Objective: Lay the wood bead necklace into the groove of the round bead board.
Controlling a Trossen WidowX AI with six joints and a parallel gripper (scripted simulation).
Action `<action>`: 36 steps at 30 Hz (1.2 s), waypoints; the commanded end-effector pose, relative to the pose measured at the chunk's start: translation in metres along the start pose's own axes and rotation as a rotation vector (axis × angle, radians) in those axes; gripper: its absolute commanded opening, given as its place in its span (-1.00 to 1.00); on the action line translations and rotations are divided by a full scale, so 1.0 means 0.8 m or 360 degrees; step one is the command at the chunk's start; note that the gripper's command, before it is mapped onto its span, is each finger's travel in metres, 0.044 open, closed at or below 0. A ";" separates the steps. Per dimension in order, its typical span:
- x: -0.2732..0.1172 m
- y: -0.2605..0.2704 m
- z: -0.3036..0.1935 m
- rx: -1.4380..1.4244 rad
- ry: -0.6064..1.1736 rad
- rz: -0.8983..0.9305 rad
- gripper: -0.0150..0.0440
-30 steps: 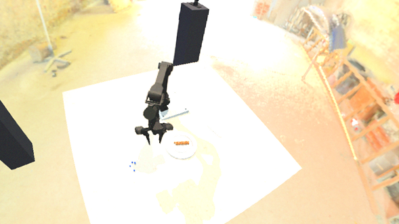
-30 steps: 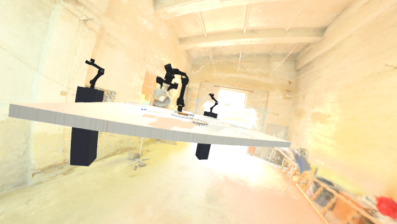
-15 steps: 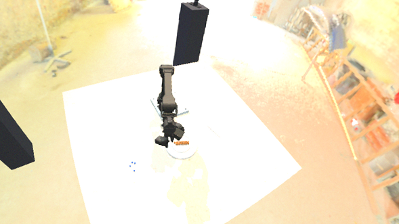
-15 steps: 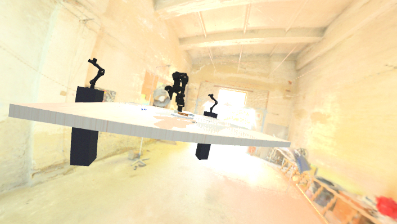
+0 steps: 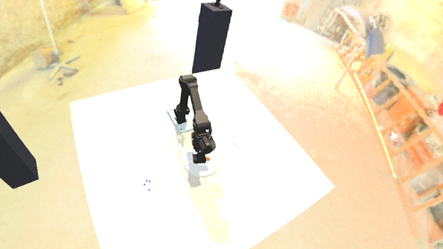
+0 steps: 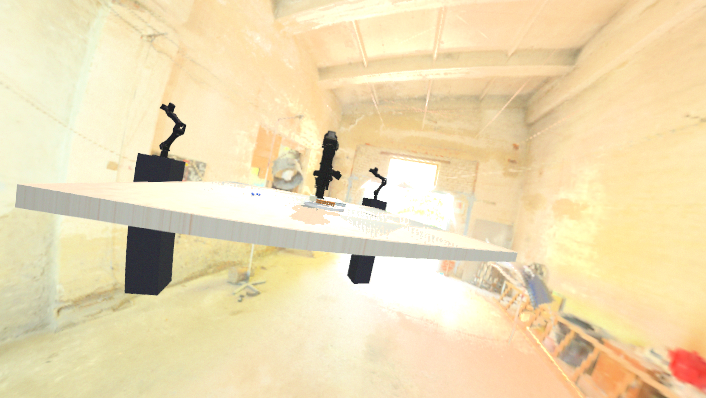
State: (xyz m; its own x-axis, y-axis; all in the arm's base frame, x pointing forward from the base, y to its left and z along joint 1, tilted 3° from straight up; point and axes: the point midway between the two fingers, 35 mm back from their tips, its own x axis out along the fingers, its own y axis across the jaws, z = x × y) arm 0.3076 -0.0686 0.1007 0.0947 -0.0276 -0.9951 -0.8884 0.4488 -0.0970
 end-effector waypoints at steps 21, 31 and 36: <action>0.028 0.002 -0.001 -0.0041 0.0015 0.0011 0.36; 0.048 0.004 -0.002 -0.0047 0.0021 0.0019 0.36; 0.053 0.005 -0.002 -0.0048 0.0023 0.0021 0.36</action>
State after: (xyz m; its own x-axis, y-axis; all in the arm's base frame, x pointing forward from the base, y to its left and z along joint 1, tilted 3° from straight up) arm 0.3092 -0.0688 0.0619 0.0831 -0.0305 -0.9961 -0.8998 0.4274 -0.0881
